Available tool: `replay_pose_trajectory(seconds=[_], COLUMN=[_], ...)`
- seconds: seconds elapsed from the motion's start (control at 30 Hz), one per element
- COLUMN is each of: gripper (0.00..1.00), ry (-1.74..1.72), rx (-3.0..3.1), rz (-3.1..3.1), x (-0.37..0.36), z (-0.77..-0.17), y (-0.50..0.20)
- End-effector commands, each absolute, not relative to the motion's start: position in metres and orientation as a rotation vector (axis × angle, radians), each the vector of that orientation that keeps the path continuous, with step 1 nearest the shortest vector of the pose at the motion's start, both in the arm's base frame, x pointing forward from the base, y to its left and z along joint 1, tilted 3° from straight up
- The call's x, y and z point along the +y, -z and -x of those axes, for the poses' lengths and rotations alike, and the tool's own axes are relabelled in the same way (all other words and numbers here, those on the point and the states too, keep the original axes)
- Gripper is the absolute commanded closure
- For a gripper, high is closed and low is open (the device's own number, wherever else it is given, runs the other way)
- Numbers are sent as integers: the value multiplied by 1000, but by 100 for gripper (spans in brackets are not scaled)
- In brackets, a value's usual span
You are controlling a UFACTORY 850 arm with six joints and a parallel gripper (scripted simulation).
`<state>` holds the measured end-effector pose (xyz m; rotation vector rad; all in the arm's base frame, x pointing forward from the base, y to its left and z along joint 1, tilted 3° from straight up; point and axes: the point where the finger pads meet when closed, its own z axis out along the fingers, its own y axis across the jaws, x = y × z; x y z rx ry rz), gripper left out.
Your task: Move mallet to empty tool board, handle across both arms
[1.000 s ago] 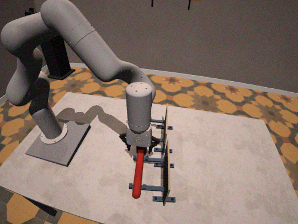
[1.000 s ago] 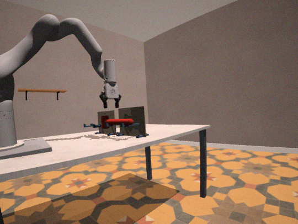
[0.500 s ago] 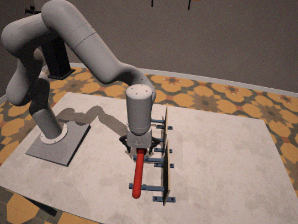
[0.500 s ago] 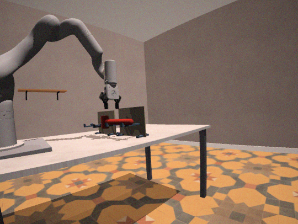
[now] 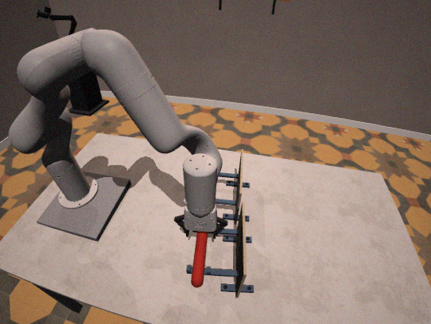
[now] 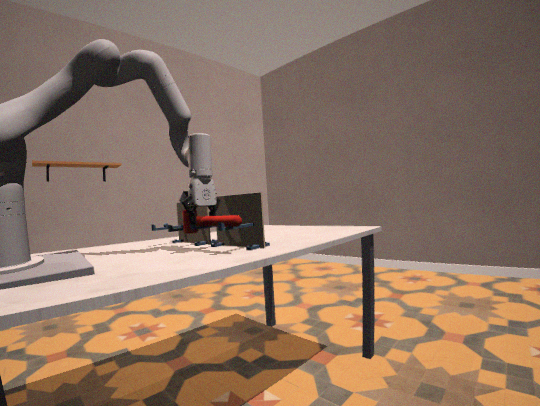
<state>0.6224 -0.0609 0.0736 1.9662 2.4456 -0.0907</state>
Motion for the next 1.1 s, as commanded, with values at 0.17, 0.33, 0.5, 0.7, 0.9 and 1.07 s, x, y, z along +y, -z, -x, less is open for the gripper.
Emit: replay_pose_trajectory(seconds=[0.17, 0.33, 0.5, 0.7, 0.9, 1.07], gripper=[0, 100, 100, 100, 100, 100], ry=[88, 88, 88, 88, 88, 88], rx=[2443, 2443, 2443, 2443, 2443, 2443], rz=[-1964, -1964, -1964, -1964, -1964, -1964], x=[-61, -61, -61, -61, -61, -61], z=[-625, -625, -625, -625, -625, -625], y=[-71, -71, -71, -71, -71, -71])
